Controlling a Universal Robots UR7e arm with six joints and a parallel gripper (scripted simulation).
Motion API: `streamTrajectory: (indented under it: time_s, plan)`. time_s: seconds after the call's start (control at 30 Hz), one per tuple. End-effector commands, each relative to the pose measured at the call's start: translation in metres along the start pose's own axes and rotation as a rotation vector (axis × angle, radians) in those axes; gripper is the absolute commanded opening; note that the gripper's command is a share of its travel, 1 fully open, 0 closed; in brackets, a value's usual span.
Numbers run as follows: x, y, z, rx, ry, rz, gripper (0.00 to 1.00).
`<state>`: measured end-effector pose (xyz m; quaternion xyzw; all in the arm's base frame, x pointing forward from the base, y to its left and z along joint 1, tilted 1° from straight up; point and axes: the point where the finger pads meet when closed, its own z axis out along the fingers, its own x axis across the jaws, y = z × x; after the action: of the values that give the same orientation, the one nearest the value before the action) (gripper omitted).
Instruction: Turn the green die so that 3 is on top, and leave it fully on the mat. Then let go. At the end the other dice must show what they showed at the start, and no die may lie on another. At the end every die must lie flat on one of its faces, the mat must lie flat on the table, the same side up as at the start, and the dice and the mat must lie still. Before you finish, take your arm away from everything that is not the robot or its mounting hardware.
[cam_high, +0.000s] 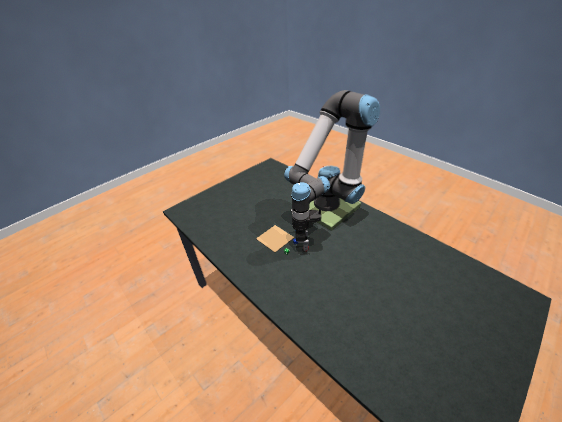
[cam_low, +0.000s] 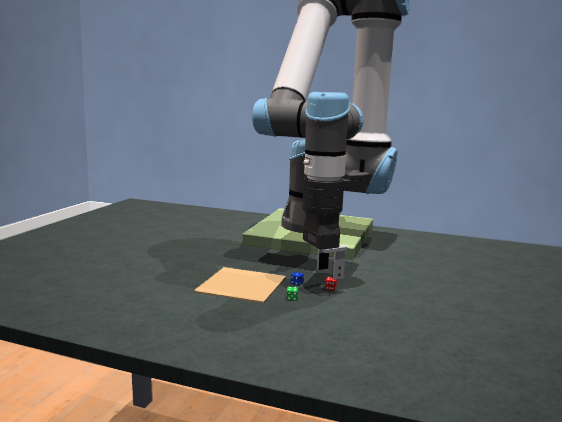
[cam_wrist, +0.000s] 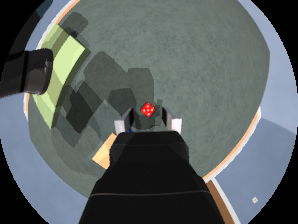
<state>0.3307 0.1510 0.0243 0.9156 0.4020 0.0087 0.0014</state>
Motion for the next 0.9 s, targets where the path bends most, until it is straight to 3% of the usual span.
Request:
streamTrajectory:
  time_s: [0.0,0.63,0.87]
  plan:
    - [0.000,0.000,0.000,-0.001,0.001,0.000,1.00]
    - [0.000,0.000,-0.001,-0.001,0.001,0.000,1.00]
    - [0.000,0.000,-0.016,-0.001,0.001,0.000,1.00]
